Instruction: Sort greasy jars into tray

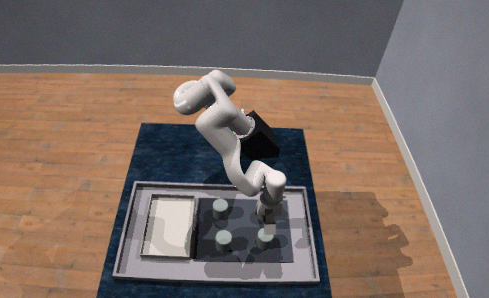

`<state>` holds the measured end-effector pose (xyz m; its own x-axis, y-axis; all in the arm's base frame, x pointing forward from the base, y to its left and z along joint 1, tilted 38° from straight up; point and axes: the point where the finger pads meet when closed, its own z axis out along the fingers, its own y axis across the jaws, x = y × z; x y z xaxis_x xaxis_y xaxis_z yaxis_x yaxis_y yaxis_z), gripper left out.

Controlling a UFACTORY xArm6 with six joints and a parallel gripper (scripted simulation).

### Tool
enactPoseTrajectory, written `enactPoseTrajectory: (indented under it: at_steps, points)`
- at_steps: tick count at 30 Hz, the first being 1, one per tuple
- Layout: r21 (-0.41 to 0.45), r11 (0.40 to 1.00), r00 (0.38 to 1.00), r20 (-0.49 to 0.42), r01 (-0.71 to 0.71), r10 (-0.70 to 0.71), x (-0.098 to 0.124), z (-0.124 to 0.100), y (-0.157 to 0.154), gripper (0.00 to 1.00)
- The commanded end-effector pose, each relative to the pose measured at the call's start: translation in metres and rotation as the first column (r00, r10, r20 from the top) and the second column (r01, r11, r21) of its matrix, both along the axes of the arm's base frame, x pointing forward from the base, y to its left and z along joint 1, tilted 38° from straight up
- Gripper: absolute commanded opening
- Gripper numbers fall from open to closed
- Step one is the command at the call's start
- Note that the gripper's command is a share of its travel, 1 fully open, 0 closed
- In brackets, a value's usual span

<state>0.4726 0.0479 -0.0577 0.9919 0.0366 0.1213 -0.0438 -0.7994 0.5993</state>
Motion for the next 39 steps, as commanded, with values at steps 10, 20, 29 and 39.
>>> enactPoseTrajectory:
  at_steps: [10, 20, 29, 39]
  points:
    - [0.002, 1.000, 1.000, 0.003, -0.002, 0.002, 0.0012, 0.0011, 0.0012, 0.00]
    - [0.002, 1.000, 1.000, 0.003, -0.002, 0.002, 0.0012, 0.0011, 0.0012, 0.00]
    - [0.002, 1.000, 1.000, 0.003, -0.002, 0.002, 0.0012, 0.0011, 0.0012, 1.00]
    - [0.002, 1.000, 1.000, 0.003, -0.002, 0.002, 0.0012, 0.0011, 0.0012, 1.00]
